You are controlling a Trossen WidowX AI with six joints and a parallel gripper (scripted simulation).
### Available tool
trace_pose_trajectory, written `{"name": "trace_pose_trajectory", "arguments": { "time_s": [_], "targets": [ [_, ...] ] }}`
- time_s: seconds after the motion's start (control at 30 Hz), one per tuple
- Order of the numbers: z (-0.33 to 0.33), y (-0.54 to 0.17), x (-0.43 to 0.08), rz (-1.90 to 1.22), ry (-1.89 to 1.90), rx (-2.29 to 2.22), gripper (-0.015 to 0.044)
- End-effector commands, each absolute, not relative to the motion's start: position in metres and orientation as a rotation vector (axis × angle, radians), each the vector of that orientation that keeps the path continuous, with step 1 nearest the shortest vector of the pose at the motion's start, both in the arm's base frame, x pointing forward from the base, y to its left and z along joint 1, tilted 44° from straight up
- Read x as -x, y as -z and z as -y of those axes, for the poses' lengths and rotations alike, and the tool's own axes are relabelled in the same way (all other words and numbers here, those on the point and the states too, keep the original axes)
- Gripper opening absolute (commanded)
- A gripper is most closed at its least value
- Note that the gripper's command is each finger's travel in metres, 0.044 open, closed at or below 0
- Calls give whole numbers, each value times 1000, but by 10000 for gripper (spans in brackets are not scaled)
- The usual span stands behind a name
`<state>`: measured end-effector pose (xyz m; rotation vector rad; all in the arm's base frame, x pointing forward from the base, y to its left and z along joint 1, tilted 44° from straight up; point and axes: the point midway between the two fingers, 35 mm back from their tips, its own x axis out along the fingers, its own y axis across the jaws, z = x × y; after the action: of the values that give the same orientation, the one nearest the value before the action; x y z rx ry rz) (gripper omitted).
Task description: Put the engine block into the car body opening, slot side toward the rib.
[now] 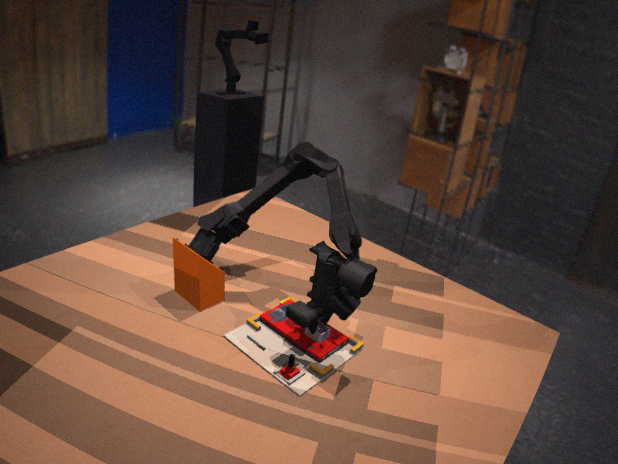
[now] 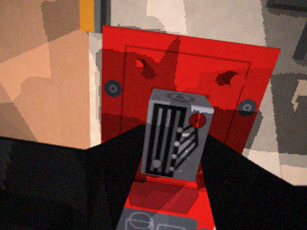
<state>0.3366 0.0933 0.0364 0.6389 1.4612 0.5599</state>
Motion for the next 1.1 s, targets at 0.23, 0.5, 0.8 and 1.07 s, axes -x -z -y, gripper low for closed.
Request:
{"name": "trace_pose_trajectory", "arguments": {
  "time_s": [0.23,0.5,0.8,1.07],
  "targets": [
    [-94,-35,-337,-1459,-565,-638,159],
    [-94,-35,-337,-1461,-561,-643,159],
    [-93,-36,-337,-1461,-560,-639,185],
    [-93,-36,-337,-1461,-560,-639,395]
  ]
}}
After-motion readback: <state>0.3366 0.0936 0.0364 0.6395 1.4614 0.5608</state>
